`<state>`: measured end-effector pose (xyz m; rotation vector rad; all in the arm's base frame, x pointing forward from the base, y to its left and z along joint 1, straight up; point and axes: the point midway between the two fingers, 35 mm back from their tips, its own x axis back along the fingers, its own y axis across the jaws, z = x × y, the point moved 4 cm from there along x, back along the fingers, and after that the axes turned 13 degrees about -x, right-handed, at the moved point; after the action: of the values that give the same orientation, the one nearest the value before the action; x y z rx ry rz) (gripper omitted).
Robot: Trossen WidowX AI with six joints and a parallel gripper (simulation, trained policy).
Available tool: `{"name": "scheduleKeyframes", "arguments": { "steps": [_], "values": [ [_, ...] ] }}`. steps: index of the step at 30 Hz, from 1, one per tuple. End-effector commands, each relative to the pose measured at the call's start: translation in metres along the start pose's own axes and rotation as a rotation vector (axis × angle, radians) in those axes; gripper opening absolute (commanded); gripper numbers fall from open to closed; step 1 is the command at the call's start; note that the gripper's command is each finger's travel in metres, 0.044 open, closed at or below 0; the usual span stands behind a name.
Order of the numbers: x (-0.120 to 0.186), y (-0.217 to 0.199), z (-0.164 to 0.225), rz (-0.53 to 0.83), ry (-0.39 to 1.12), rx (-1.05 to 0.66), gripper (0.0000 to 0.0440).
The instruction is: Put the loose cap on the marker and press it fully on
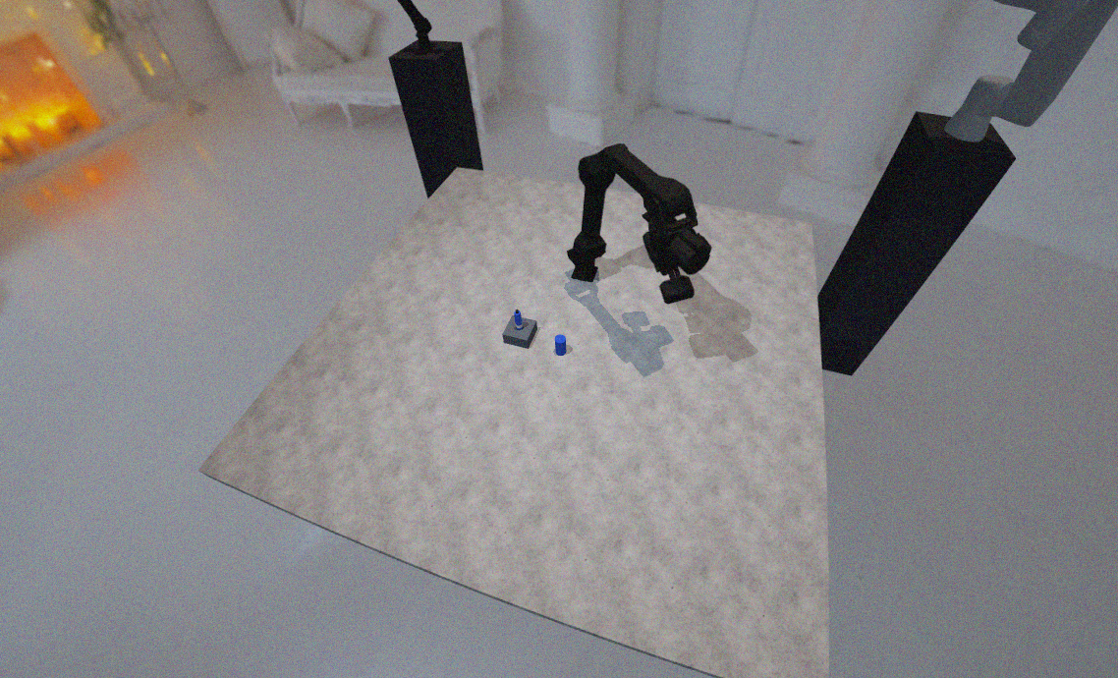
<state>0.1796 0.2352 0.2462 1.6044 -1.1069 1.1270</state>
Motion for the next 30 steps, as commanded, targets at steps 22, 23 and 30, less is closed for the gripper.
{"name": "scheduleKeyframes", "arguments": {
  "steps": [22, 23, 30],
  "values": [
    [0.017, -0.055, 0.076, 0.061, 0.058, -0.114, 0.0323],
    [0.017, -0.056, 0.079, 0.063, 0.061, -0.118, 0.0323],
    [0.020, -0.067, 0.102, 0.072, 0.079, -0.148, 0.0321]
  ]
}}
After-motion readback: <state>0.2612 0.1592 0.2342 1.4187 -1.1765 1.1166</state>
